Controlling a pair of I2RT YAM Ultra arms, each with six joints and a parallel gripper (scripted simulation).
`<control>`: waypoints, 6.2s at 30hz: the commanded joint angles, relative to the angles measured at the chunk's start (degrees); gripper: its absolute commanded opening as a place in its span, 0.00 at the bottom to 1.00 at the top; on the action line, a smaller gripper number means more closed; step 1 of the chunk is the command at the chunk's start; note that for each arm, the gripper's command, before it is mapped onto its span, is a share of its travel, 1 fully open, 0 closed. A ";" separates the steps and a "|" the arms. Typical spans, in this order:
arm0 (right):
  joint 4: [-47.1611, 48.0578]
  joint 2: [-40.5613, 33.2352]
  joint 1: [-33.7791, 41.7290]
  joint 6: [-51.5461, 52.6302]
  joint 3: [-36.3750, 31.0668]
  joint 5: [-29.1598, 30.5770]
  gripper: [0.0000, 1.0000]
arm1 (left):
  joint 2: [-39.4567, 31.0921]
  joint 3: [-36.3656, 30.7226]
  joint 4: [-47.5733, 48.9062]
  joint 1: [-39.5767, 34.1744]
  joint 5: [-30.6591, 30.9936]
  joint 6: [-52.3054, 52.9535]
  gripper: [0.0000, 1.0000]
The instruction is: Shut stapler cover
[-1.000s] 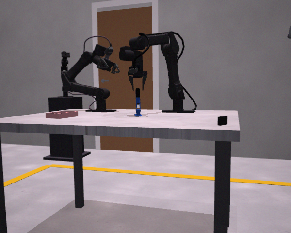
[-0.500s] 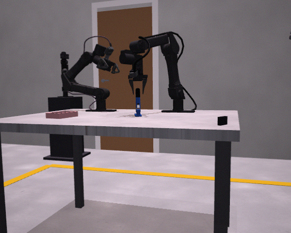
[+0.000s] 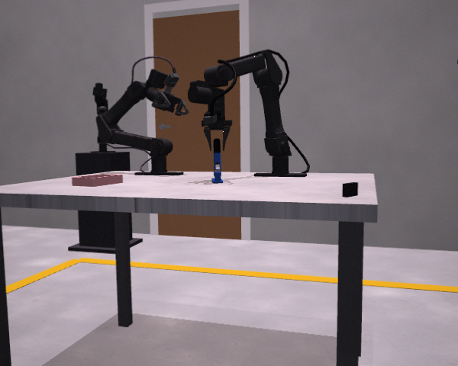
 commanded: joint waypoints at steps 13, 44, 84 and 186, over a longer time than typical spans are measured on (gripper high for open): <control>0.21 -0.36 0.71 0.59 -0.03 0.63 1.00 | -0.73 -0.15 0.13 0.19 0.05 0.12 0.24; 0.21 -0.36 0.71 0.59 -0.03 0.63 1.00 | -10.91 -17.24 14.56 -12.19 -16.17 -10.77 0.00; 0.21 -0.36 0.71 0.59 -0.03 0.63 1.00 | -9.21 -35.04 30.65 -31.07 -44.20 -28.00 0.00; 0.21 -0.36 0.71 0.59 -0.03 0.63 1.00 | -4.36 -3.30 -3.13 -6.72 3.81 -6.65 1.00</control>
